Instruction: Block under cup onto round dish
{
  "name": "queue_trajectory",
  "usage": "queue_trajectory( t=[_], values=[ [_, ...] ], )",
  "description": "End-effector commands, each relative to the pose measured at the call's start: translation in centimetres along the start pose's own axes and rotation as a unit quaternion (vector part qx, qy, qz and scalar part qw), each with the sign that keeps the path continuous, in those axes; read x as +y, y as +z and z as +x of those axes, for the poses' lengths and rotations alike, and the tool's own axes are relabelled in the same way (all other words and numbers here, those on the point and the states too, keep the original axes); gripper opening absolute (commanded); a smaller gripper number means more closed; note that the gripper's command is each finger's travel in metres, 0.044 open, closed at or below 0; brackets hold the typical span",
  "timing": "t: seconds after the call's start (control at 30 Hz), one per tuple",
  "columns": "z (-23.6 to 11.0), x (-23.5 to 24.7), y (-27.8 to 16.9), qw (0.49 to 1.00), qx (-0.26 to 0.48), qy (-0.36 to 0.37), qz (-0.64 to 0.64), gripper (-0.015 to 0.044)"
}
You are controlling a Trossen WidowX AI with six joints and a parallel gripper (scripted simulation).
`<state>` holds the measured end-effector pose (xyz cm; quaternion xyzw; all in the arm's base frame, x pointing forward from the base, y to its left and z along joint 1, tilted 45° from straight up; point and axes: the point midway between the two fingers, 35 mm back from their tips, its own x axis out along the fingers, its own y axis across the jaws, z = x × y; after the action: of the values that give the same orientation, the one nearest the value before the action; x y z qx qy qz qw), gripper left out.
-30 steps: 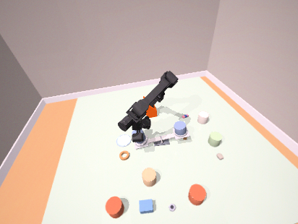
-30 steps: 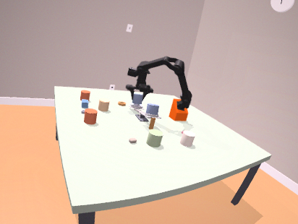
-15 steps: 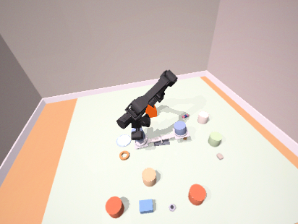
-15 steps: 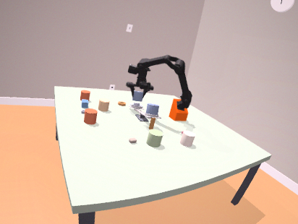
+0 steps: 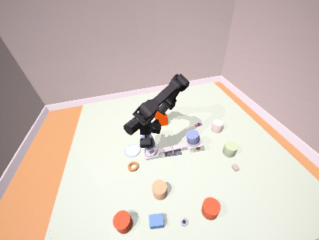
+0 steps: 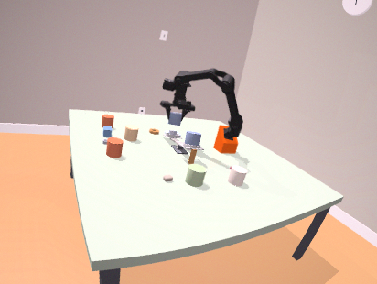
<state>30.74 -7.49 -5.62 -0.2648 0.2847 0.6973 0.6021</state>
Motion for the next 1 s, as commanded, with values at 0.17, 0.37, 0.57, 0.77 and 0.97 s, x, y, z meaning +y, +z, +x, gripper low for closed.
queue_trajectory(
  t=[0.17,0.37,0.57,0.77,0.97],
  values=[
    [-1.8,-0.1,0.0,1.0,0.007,-0.006,-0.004,0.0],
    [-2.6,-0.1,0.0,1.0,0.006,-0.006,-0.004,0.0],
    [-3.3,0.0,0.0,1.0,0.006,-0.006,-0.004,0.0],
    [-2.3,0.1,0.1,1.0,0.0,0.0,0.0,0.0],
    [-2.3,0.1,0.1,1.0,0.0,0.0,0.0,0.0]
  ],
)
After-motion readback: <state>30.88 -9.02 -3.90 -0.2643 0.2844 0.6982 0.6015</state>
